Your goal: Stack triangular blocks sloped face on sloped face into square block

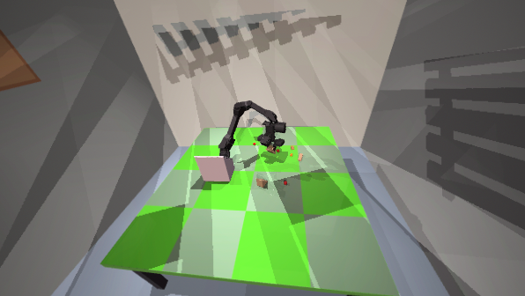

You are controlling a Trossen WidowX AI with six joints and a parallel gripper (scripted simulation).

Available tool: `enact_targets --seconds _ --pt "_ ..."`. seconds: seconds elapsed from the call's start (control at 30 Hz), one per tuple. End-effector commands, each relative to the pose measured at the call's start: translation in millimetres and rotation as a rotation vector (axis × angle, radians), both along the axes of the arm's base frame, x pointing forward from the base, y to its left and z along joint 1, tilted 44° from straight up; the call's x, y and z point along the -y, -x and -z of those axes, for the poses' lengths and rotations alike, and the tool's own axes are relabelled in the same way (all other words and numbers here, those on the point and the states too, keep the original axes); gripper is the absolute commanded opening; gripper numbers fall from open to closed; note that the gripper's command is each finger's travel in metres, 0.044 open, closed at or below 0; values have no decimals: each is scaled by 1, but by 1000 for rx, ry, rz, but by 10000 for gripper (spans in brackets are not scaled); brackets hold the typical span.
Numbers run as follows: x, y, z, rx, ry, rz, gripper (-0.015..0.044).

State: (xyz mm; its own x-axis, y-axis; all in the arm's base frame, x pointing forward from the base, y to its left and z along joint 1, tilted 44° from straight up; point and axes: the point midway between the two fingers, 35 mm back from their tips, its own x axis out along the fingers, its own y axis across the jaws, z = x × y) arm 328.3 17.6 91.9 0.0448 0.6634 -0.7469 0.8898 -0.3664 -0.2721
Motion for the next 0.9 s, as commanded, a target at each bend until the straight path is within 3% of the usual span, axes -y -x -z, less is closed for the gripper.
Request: enact_targets --seconds 0.0,0.87 --pt "17 -2 9 0 6 -2 0" --pt "118 33 68 -8 -28 -14 0"
